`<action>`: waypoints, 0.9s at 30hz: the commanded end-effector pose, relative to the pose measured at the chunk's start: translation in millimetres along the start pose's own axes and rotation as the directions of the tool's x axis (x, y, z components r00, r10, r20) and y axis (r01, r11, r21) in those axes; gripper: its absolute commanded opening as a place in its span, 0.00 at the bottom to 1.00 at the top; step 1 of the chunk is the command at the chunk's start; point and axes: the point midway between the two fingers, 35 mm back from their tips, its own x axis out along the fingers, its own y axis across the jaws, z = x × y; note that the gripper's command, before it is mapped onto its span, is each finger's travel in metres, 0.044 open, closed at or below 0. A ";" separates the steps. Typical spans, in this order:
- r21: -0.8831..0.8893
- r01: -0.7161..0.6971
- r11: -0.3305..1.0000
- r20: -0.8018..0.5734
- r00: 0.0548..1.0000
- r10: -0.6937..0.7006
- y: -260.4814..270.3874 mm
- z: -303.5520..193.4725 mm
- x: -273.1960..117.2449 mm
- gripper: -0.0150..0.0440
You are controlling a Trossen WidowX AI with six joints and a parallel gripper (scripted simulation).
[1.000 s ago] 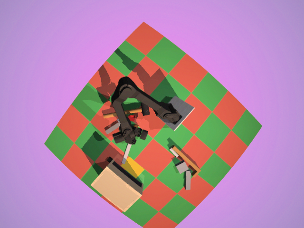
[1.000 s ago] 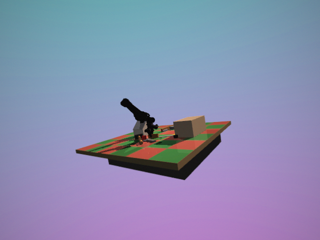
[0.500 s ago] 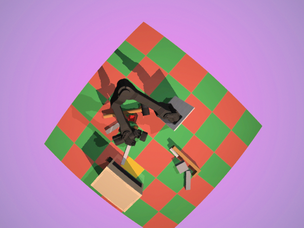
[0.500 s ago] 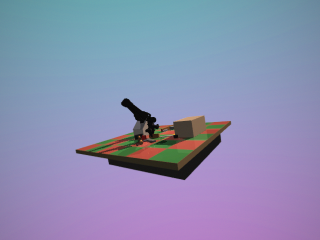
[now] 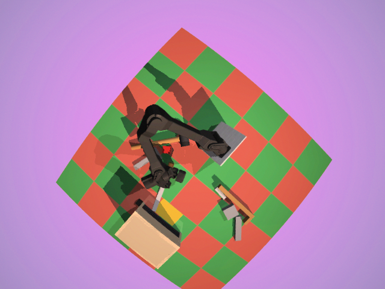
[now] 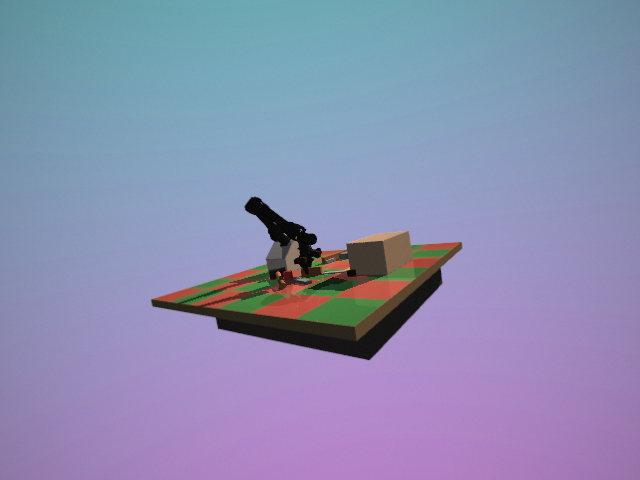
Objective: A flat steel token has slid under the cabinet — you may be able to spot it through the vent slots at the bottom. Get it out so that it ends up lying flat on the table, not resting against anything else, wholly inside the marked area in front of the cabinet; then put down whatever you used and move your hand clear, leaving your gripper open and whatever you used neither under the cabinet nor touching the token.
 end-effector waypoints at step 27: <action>0.013 0.001 1.000 0.011 1.000 -0.002 -0.7 42.9 -0.6 0.25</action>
